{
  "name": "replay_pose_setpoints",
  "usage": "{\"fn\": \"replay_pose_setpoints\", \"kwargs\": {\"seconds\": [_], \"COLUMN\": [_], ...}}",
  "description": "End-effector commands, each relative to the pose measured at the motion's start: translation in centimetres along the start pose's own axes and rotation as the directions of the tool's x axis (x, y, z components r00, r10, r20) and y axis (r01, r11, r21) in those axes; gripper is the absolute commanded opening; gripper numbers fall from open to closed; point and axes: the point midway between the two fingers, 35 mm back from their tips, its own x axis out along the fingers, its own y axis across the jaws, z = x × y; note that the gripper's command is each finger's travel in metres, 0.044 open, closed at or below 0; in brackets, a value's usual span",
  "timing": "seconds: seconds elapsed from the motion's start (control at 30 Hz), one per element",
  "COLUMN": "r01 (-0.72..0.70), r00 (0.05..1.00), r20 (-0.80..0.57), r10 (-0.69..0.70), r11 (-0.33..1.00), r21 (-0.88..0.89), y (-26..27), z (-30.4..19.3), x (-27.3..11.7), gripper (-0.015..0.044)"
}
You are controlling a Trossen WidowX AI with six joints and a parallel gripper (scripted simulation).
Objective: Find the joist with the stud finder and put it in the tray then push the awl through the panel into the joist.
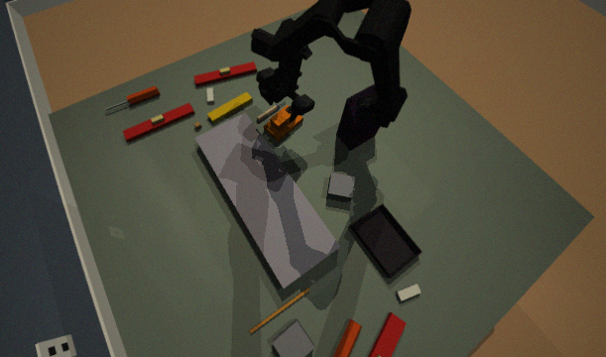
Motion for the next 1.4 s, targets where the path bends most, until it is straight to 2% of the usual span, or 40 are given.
{"fn": "replay_pose_setpoints", "kwargs": {"seconds": [0.0,1.0,1.13,1.37], "r01": [0.002,0.0,0.0,0.0], "r00": [1.0,1.0,1.0,1.0], "r20": [0.004,0.005,0.005,0.005], "r10": [-0.002,0.0,0.0,0.0], "r11": [1.0,1.0,1.0,1.0], "r21": [0.001,0.001,0.001,0.001], "y": [0.1,0.2,0.2,0.2], "z": [0.0,-1.2,-1.2,-1.2], "x": [0.4,4.7,4.7,4.7], "gripper": [0.044,0.044,0.0335,0.0288]}}
